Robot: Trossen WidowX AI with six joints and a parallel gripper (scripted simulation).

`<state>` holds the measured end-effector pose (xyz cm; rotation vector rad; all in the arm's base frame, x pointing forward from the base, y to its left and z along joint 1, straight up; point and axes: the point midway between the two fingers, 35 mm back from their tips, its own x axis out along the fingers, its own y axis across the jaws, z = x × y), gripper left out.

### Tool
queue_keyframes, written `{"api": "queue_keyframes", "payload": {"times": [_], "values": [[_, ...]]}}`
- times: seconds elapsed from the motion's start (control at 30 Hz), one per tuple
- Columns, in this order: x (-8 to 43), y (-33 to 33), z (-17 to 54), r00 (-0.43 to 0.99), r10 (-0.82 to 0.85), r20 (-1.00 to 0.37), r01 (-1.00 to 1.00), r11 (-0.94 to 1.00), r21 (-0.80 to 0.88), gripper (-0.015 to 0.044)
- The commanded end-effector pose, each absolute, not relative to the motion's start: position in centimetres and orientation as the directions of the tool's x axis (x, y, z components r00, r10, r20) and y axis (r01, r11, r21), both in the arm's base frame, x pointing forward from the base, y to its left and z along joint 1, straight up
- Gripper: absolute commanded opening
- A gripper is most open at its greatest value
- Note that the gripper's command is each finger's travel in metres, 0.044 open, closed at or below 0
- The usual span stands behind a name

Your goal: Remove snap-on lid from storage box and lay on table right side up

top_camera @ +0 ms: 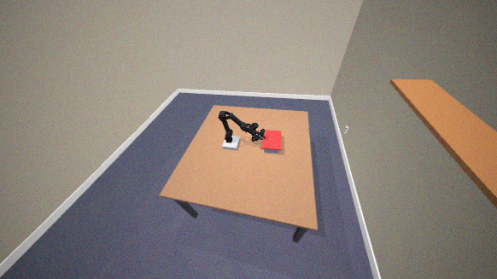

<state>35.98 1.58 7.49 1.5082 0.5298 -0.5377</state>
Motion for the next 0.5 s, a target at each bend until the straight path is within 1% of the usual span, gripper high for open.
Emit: {"api": "queue_keyframes", "payload": {"times": [0.0,0.47], "values": [[35.95,1.58,7.94,0.782,-0.003,-0.624,0.624,-0.006,0.782,0.0000],[35.92,1.58,8.23,0.782,-0.003,-0.624,0.624,-0.006,0.782,0.0000]]}}
